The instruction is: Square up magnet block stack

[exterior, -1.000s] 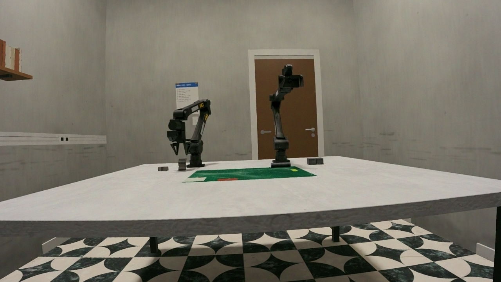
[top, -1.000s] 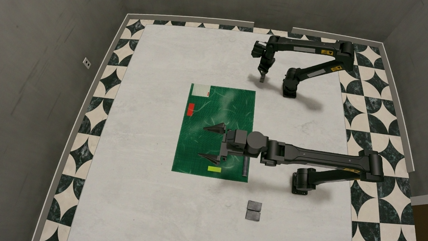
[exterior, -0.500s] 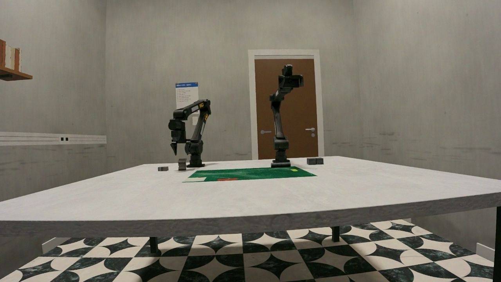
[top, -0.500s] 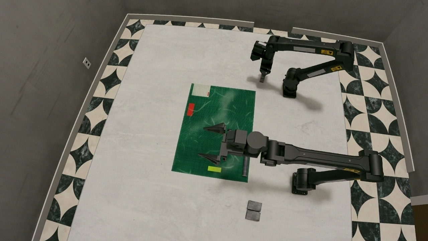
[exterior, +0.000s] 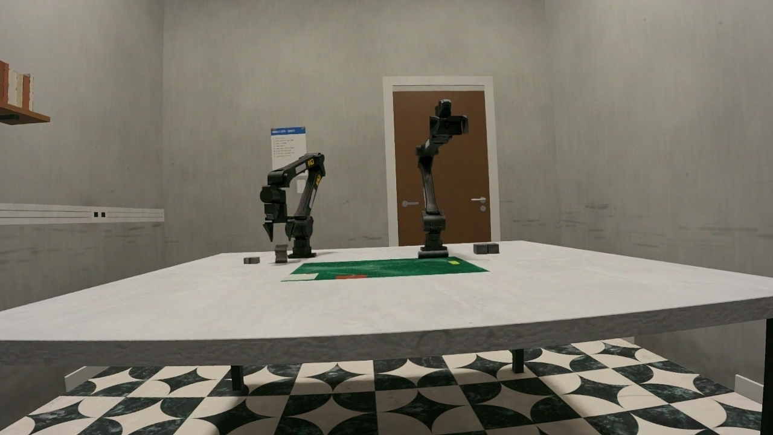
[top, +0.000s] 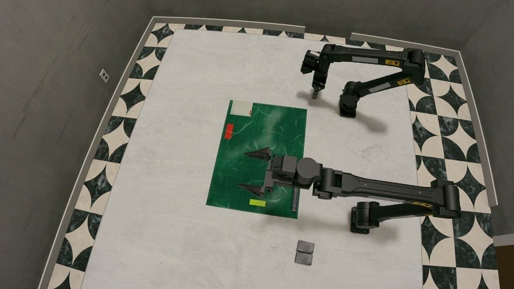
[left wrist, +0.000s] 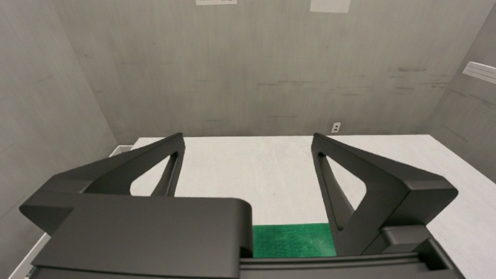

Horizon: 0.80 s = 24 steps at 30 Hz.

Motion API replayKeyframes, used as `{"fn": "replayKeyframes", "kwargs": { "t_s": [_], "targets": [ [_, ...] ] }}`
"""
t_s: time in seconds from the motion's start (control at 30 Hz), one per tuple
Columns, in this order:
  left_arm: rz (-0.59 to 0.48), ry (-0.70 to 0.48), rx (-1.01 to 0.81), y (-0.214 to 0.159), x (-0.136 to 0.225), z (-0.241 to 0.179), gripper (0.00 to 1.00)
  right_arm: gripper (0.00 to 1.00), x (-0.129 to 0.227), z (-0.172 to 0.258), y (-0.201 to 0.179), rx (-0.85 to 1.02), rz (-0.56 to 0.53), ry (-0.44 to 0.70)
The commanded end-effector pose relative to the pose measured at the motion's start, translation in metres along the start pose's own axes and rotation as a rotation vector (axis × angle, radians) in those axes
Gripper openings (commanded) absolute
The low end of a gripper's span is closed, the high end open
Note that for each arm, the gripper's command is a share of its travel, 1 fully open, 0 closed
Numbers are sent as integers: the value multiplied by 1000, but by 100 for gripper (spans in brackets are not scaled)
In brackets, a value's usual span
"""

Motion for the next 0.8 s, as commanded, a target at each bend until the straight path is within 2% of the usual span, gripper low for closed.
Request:
{"fn": "replayKeyframes", "kwargs": {
  "t_s": [0.0, 0.3, 0.37, 0.4, 0.47, 0.77],
  "targets": [
    [-45, -16, 16, 24, 1, -9, 100, 79, -3, -2, 5, -1, -4, -4],
    [-45, -16, 16, 24, 1, -9, 100, 79, -37, -3, 7, 23, -9, -11],
    [-45, -16, 16, 24, 1, -9, 100, 79, -12, -12, 28, 3, -64, -34],
    [-45, -16, 16, 24, 1, -9, 100, 79, -10, -12, 28, 8, -71, -37],
    [-45, -16, 16, 24, 1, -9, 100, 79, -25, -5, 12, 4, -40, -24],
    [-45, -16, 16, 24, 1, -9, 100, 79, -24, -4, 8, 5, -19, -15]
  ]
}}
Point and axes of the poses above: on each arm, the point where the finger pads meet when closed, its own x axis back along the fingers, its own z axis across the jaws, y = z × x, the point moved 1 cm from there along x, back along the fingers, and after that the axes turned 15 degrees about x, right-handed, at the moved point
